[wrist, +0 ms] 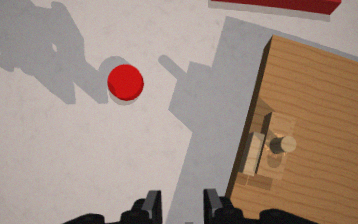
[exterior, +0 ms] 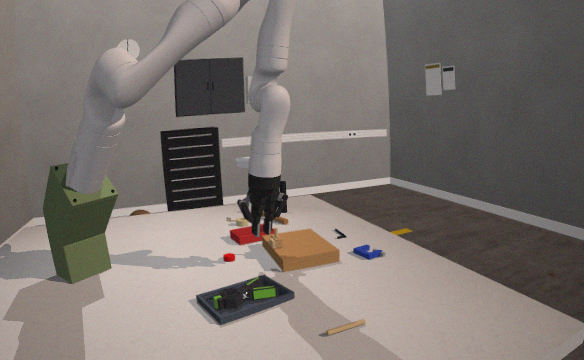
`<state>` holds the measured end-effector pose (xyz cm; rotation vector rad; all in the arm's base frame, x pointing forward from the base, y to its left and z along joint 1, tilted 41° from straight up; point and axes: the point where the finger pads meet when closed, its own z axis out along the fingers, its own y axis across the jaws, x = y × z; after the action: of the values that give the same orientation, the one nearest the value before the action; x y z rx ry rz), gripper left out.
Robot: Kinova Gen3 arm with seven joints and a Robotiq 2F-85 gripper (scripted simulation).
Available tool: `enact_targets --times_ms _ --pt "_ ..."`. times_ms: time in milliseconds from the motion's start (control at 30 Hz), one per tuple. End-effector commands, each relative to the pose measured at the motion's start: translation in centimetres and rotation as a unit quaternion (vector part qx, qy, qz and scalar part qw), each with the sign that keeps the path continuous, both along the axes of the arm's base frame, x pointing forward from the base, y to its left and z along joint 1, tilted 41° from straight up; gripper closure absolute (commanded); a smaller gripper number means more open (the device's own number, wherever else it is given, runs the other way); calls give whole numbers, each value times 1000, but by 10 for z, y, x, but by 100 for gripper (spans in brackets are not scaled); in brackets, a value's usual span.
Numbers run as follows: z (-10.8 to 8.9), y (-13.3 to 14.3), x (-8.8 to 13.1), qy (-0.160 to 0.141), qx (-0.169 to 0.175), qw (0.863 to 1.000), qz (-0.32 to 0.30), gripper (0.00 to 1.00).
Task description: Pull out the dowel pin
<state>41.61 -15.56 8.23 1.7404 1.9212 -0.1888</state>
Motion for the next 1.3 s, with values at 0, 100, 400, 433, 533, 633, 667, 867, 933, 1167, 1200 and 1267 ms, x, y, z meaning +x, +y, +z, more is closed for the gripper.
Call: enact_targets --times_ms 0,100,400,433,533,633,667,867,933,1167,1200,1267 --pt "4 -12 -7 -39 25 997 -59 66" --pt "7 -20 -12 -69 41 991 -110 66" --pt "13 -38 -24 -137 78 962 -222 66" --pt "14 -41 -26 -147 83 957 -237 66" --pt "17 -49 -31 -174 96 939 -281 66" --pt "20 -57 -38 -200 107 919 -323 66" --pt "21 -60 -40 -208 110 912 -336 66" --pt "24 -69 -47 -239 122 884 -383 66" --pt "26 -74 -51 -254 127 869 -405 66" --pt "33 -90 -65 -300 141 816 -472 66" --pt "34 -92 -67 -306 143 809 -480 66" --pt "35 -94 -68 -312 144 802 -488 66"
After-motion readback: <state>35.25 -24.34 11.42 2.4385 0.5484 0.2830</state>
